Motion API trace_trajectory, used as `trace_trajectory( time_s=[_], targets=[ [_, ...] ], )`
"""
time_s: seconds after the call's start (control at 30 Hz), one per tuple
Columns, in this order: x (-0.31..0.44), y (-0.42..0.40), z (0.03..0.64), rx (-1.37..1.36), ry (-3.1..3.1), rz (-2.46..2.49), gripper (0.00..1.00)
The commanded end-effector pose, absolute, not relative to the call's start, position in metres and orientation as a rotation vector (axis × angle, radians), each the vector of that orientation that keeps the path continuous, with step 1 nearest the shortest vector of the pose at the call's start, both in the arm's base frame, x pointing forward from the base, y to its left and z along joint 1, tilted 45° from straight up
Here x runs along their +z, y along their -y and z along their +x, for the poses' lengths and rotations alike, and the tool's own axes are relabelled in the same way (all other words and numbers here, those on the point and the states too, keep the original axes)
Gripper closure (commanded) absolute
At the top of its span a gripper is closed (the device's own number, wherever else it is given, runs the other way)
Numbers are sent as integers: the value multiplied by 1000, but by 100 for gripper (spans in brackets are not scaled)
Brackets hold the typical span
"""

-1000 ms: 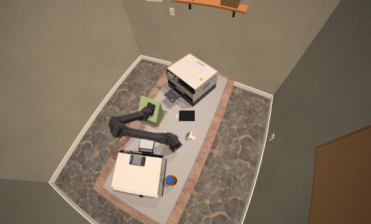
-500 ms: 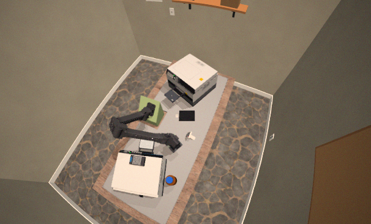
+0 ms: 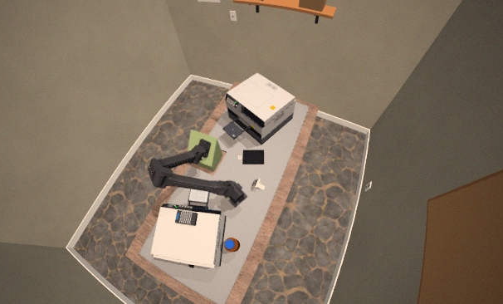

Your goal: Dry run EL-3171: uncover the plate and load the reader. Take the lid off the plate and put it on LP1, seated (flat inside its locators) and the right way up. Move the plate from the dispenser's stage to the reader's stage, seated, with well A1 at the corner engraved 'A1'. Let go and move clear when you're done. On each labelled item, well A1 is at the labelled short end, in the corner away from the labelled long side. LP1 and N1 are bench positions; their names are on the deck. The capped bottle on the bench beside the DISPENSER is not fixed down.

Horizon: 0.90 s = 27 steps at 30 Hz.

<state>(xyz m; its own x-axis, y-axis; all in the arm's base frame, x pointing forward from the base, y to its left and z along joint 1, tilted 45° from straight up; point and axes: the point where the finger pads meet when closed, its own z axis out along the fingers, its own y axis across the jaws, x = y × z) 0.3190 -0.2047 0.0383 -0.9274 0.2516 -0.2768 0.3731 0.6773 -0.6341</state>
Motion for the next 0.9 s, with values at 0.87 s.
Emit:
trace_trajectory(
  time_s=[0.87],
  targets=[
    [42, 200, 328, -1072, -2705, 486, 15]
  ],
)
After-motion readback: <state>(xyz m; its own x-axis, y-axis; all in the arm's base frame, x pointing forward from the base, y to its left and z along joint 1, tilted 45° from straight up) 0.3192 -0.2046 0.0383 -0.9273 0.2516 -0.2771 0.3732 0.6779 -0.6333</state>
